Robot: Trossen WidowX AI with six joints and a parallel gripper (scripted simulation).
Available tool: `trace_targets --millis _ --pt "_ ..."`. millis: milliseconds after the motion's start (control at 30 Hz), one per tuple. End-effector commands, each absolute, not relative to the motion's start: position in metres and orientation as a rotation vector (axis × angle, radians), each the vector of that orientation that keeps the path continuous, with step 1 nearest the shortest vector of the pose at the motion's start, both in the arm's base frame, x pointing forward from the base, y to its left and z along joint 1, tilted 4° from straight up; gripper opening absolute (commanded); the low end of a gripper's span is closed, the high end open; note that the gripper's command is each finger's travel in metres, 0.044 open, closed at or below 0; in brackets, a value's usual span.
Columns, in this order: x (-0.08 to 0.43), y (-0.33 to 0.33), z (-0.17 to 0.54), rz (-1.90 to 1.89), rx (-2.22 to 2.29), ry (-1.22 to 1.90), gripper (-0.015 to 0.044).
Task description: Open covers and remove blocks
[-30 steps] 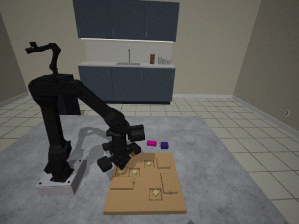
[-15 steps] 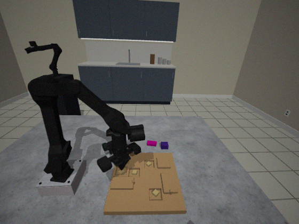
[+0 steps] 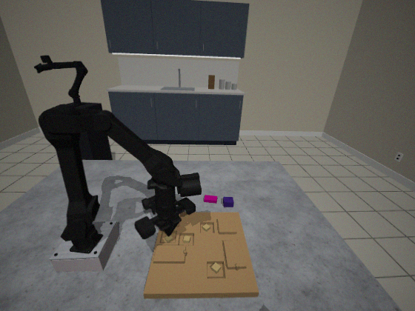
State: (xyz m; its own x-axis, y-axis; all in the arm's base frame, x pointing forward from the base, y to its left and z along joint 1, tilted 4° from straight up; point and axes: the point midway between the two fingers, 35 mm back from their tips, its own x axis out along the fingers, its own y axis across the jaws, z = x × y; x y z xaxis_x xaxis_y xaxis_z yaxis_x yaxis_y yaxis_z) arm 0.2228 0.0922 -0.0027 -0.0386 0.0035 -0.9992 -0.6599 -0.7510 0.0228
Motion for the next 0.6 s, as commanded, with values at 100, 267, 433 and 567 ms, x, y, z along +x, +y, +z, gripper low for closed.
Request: trace_targets --millis 100,267,433,567 --pt "0.2221 0.0928 -0.0077 1.844 -1.768 0.688 0.0" --pt "0.2213 0.0933 -0.0125 1.846 -1.766 0.685 0.0" --pt "0.221 0.0934 -0.014 1.847 -1.766 0.685 0.0" --pt "0.2211 0.0937 -0.0146 1.847 -1.766 0.685 0.0"
